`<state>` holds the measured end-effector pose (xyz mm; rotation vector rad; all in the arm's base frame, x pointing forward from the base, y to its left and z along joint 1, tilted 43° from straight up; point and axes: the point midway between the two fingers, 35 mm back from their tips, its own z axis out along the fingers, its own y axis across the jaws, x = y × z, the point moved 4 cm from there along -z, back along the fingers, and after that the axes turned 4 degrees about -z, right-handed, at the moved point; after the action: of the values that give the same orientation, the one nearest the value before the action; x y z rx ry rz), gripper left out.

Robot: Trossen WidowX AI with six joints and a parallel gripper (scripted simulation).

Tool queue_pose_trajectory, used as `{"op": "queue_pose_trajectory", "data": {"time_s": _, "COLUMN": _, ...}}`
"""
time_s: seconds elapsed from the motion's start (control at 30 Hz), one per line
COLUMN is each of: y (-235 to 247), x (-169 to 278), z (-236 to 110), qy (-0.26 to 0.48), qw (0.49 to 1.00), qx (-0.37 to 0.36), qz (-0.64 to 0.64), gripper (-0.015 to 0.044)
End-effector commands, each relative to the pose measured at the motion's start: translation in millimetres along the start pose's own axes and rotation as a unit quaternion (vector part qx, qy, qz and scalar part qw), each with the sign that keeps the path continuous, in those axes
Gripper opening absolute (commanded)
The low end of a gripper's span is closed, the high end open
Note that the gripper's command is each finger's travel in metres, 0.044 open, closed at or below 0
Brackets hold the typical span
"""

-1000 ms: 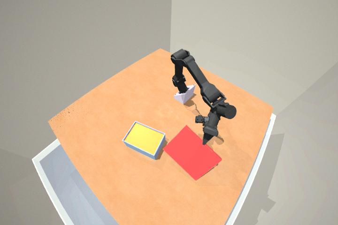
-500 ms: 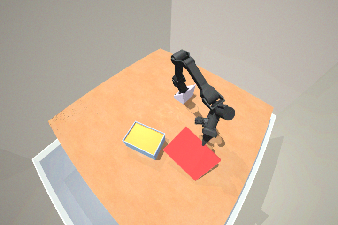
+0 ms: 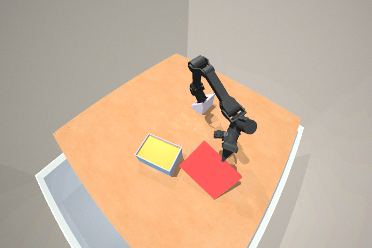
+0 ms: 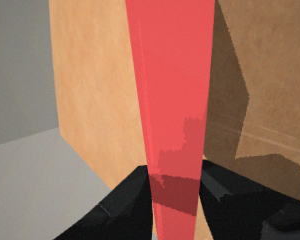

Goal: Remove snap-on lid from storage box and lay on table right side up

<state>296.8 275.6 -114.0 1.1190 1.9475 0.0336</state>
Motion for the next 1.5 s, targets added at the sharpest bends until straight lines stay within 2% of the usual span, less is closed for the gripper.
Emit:
{"op": "queue_pose_trajectory", "data": {"time_s": 0.0, "y": -4.0, "x": -0.4, "z": 2.4, "qy": -0.002, "qw": 1.000, "qx": 0.000, "qz": -0.003, "gripper": 0.0000}}
{"op": "queue_pose_trajectory", "data": {"time_s": 1.47, "y": -31.1, "x": 1.0, "z": 25.2, "qy": -0.002, "qw": 1.000, "qx": -0.001, "qz": -0.003, "gripper": 0.0000}}
